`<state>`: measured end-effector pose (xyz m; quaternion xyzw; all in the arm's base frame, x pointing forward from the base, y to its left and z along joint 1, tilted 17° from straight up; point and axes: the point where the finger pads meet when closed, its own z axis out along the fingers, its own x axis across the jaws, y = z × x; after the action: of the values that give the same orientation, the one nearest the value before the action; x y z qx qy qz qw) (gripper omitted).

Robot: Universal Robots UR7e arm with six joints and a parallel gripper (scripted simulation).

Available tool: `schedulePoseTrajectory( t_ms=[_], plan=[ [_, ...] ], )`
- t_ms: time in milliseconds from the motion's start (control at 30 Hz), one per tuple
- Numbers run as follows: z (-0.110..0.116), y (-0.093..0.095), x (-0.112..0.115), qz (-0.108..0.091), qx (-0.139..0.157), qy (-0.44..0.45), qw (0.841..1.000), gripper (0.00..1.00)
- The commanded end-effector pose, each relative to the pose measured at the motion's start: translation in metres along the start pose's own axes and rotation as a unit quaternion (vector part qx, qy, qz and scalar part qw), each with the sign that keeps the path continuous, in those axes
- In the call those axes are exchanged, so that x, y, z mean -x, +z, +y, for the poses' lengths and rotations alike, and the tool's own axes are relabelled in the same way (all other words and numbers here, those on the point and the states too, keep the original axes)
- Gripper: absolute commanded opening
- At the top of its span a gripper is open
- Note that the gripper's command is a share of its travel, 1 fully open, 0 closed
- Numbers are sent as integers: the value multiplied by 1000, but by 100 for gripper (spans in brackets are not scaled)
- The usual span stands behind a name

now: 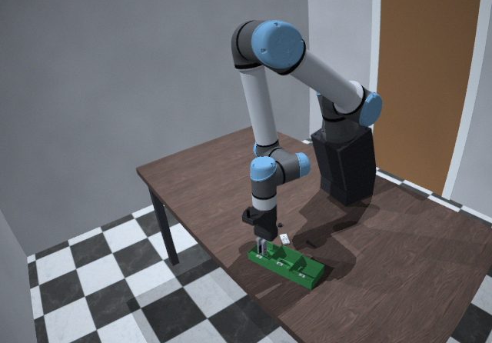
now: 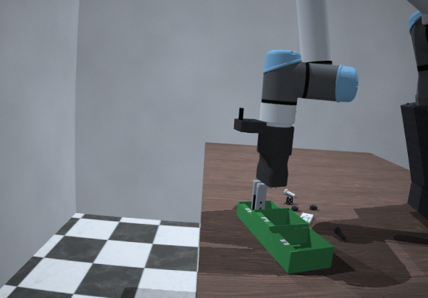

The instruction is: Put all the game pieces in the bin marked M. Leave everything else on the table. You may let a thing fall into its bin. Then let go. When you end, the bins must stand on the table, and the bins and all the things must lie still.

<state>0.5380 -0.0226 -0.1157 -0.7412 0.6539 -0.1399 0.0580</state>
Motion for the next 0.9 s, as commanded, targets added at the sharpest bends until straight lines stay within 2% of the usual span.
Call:
schedulePoseTrajectory(
  t_ms=[0,467,667,867],
  plan=[
    [1,-9,1,0,1,0,1000,31],
    [1,-23,1,0,1,0,1000,31],
    [1,-47,1,0,1,0,1000,31],
    [1,-53,1,0,1,0,1000,31]
  ],
)
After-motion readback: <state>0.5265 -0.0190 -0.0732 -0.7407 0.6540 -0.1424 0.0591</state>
